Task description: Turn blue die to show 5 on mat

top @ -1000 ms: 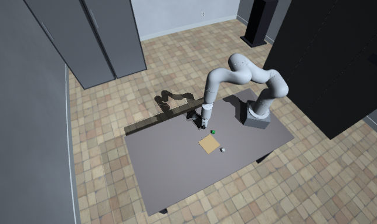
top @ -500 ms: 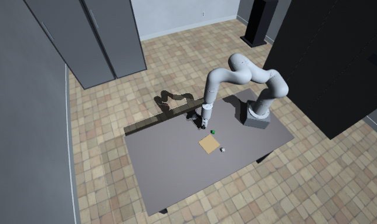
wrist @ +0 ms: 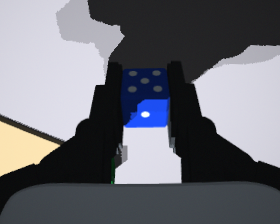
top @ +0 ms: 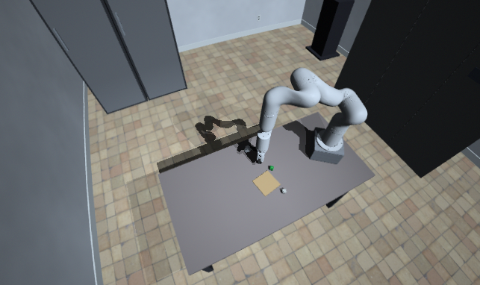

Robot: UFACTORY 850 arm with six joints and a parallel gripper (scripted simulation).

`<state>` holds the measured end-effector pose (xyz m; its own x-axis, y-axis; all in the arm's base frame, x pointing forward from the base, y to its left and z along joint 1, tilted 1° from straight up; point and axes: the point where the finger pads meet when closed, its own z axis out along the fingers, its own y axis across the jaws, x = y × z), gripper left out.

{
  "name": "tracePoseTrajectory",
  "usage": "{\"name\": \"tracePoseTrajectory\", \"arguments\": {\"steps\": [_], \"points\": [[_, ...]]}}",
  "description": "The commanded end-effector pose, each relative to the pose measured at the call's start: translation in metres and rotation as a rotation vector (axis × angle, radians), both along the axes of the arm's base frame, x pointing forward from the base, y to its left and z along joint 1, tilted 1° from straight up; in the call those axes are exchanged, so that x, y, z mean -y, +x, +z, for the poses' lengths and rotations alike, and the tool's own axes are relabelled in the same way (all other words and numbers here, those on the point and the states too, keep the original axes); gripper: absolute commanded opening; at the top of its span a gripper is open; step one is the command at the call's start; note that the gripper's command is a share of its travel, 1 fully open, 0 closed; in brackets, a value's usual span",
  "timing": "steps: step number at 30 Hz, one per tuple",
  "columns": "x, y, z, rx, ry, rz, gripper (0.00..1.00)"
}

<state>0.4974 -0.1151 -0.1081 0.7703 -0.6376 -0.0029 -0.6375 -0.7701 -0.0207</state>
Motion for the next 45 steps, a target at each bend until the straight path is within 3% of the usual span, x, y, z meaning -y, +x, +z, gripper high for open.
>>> {"name": "tracePoseTrajectory", "arguments": {"steps": [1, 32, 38, 43, 45], "points": [[0.0, 0.001, 0.001, 0.002, 0.0, 0.0, 0.21], [0.0, 0.001, 0.004, 0.003, 0.0, 0.0, 0.21], [0.001, 0.0, 0.027, 0.003, 0.0, 0.0, 0.21], [0.002, 0.0, 0.073, 0.003, 0.0, 0.0, 0.21], [0.002, 0.0, 0.073, 0.003, 0.0, 0.0, 0.21]]}}
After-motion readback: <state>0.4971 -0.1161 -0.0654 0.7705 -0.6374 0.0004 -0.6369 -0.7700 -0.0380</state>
